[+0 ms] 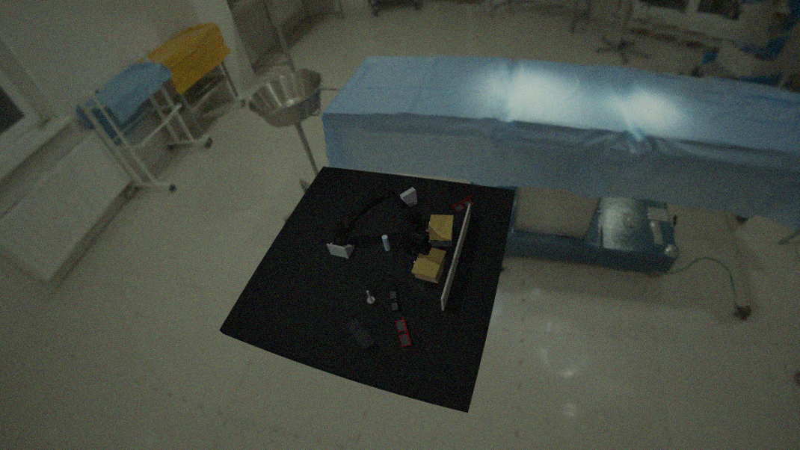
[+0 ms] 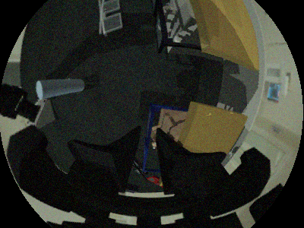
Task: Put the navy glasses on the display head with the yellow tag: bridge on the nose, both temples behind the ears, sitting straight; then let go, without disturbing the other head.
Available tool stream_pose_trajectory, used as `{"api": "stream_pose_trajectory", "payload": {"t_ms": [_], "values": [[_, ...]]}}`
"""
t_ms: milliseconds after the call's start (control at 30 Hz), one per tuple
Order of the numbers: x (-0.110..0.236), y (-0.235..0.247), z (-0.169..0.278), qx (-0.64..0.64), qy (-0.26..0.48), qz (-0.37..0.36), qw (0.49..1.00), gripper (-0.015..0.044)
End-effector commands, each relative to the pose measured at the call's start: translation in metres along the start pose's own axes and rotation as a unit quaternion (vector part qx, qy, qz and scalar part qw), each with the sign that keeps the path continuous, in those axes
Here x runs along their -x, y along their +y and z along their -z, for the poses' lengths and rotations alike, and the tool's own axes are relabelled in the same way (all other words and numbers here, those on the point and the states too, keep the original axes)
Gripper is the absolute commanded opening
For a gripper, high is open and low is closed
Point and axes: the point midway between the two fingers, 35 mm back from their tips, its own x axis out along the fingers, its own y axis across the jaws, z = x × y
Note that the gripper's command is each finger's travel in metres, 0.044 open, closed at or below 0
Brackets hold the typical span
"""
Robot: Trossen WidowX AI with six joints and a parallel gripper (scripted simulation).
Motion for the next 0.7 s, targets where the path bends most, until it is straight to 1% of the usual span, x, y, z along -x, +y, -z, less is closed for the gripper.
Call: {"api": "stream_pose_trajectory", "payload": {"t_ms": [0, 67, 233, 433, 667], "values": [[0.012, -0.002, 0.002, 0.001, -0.003, -0.006, 1.0, 0.0107], [0.019, -0.002, 0.002, 0.0, -0.006, -0.013, 1.0, 0.0107], [0.021, 0.002, 0.002, 0.0, -0.007, -0.014, 1.0, 0.0107], [0.028, 0.031, 0.002, -0.001, -0.007, -0.014, 1.0, 0.0107], [0.036, 0.049, 0.002, -0.001, -0.006, -0.015, 1.0, 0.0107]]}}
